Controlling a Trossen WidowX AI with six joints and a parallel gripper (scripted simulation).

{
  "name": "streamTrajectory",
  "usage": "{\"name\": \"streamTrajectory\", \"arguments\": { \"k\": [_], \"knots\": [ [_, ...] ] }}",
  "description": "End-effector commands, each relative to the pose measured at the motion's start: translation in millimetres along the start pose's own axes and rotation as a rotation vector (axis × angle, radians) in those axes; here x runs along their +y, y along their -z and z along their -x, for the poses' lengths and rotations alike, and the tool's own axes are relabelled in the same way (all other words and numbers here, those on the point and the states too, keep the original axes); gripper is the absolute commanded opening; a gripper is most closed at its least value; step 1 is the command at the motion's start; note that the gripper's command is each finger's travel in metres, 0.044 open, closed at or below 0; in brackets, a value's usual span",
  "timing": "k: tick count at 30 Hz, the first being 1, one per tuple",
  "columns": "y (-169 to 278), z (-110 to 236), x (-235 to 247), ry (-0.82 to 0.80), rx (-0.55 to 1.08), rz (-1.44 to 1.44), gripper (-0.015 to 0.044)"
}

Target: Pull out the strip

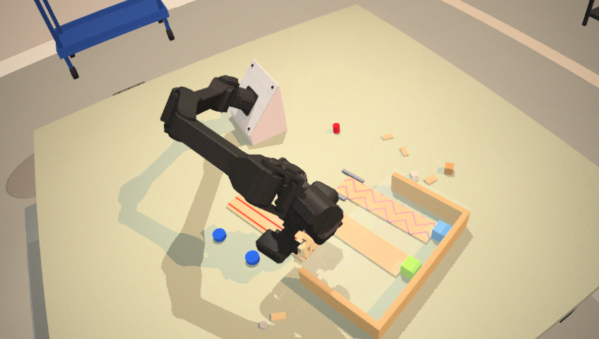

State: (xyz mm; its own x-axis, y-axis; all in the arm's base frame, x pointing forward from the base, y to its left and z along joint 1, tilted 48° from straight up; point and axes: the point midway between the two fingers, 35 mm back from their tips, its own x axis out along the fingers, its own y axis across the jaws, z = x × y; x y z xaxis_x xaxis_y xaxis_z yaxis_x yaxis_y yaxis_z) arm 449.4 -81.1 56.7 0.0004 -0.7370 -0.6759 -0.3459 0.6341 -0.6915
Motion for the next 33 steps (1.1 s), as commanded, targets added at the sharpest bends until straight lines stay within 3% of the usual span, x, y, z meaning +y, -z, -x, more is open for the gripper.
{"name": "streamTrajectory", "arguments": {
  "k": [1, 13, 17, 25, 29, 33],
  "knots": [
    [2, -9, 0, 0.001, 0.005, 0.005, 0.025],
    [2, -21, 1, 0.002, 0.005, 0.005, 0.025],
    [1, -19, 1, -0.002, 0.002, 0.0, 0.0145],
    [1, -19, 1, -0.002, 0.002, 0.0, 0.0092],
    [3, -17, 2, -0.003, 0.002, 0.0, 0.0],
    [14, -5, 10, -0.003, 0.003, 0.002, 0.0]
  ]
}}
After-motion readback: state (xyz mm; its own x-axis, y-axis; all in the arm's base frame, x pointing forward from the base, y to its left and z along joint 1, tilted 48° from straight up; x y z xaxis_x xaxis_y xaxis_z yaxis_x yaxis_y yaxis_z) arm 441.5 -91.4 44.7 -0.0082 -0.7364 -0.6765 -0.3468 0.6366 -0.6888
